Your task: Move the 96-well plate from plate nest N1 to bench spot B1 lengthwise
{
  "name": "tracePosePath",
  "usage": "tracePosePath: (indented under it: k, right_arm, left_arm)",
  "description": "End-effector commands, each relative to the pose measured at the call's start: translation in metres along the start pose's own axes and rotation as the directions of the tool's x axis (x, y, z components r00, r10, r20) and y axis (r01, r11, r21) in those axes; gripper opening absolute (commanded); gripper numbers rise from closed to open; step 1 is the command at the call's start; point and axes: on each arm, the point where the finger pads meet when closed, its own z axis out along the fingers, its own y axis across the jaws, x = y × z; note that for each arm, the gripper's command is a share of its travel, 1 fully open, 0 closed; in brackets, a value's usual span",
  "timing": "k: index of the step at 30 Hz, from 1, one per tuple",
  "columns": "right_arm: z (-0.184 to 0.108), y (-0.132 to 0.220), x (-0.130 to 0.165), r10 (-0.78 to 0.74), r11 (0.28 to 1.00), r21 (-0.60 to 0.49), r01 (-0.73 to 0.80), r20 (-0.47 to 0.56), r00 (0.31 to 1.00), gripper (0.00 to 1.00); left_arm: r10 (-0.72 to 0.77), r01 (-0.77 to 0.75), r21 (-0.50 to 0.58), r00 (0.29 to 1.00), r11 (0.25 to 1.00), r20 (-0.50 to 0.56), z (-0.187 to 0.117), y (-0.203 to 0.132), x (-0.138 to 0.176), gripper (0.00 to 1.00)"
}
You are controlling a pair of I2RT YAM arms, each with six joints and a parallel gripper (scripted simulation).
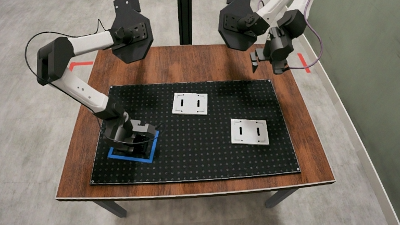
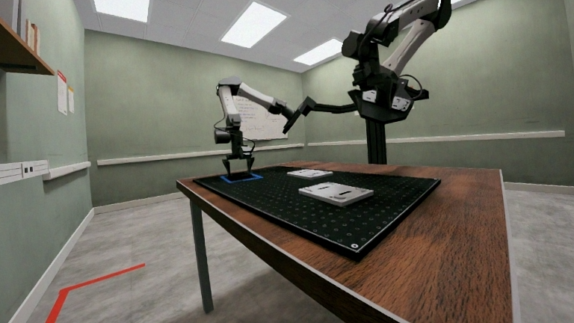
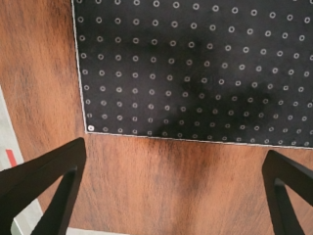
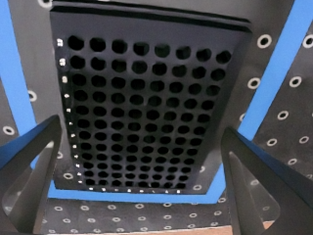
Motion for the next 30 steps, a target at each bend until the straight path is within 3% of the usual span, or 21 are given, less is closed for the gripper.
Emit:
tracePosePath:
  k: [1, 16, 30]
  right_arm:
    - [-0.011, -0.003, -0.003, 0.001, 1.000, 0.010, -0.001, 0.007, 1.000, 1.00]
    - [-0.030, -0.001, -0.003, 0.000, 1.000, 0.009, 0.000, 0.006, 1.000, 1.00]
    - [-0.067, 0.000, -0.003, 0.000, 1.000, 0.008, 0.000, 0.006, 1.000, 1.00]
  left_arm:
    - [0.005, -0.005, 0.003, 1.000, 1.000, -0.001, -0.001, 0.001, 0.000, 1.00]
    - [0.005, -0.005, 0.003, 1.000, 1.000, -0.001, -0.001, 0.001, 0.000, 1.00]
    - [0.005, -0.005, 0.003, 1.000, 1.000, -0.001, -0.001, 0.001, 0.000, 1.00]
